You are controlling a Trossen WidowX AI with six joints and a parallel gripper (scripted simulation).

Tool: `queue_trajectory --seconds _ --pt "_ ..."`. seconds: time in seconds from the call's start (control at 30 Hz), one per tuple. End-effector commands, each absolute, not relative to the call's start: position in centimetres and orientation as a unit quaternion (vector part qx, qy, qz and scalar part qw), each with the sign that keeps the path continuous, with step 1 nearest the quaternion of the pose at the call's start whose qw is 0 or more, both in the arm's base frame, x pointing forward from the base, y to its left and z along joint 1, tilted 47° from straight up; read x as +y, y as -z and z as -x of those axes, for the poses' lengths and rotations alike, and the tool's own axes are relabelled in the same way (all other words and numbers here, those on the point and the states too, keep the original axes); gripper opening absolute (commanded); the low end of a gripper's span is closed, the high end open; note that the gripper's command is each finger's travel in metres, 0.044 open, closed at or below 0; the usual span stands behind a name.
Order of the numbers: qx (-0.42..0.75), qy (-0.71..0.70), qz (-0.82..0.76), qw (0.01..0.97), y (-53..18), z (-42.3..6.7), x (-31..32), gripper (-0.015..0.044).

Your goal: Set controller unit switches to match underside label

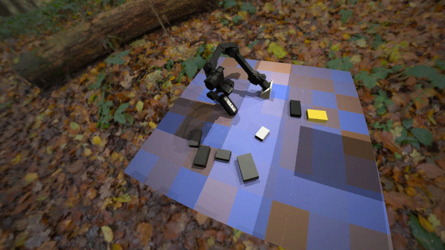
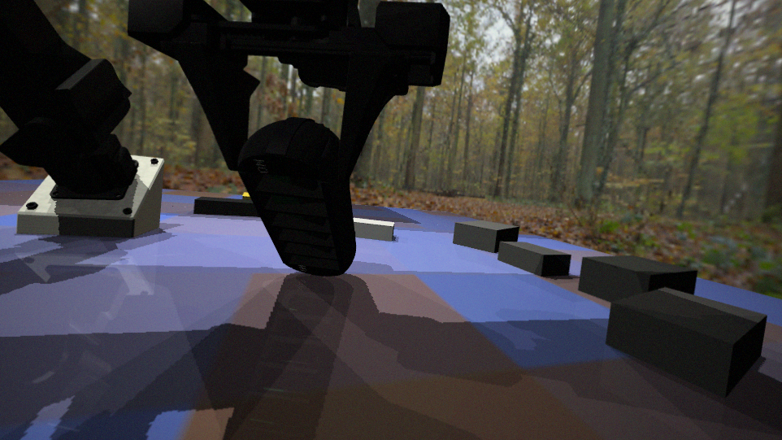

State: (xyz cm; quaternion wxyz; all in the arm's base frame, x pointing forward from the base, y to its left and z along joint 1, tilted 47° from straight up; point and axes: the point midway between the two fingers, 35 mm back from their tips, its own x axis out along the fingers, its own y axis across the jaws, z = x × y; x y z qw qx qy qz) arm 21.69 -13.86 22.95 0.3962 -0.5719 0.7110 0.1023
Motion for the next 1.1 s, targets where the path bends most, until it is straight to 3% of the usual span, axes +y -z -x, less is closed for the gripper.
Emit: queue_trajectory --seconds 0.0,1.07 --pt "0.713 -0.110 0.571 0.392 -22.5 -21.6 -14.2 0.0338" --pt "0.713 -0.109 0.571 0.392 -22.4 -20.7 -16.6 0.0338"
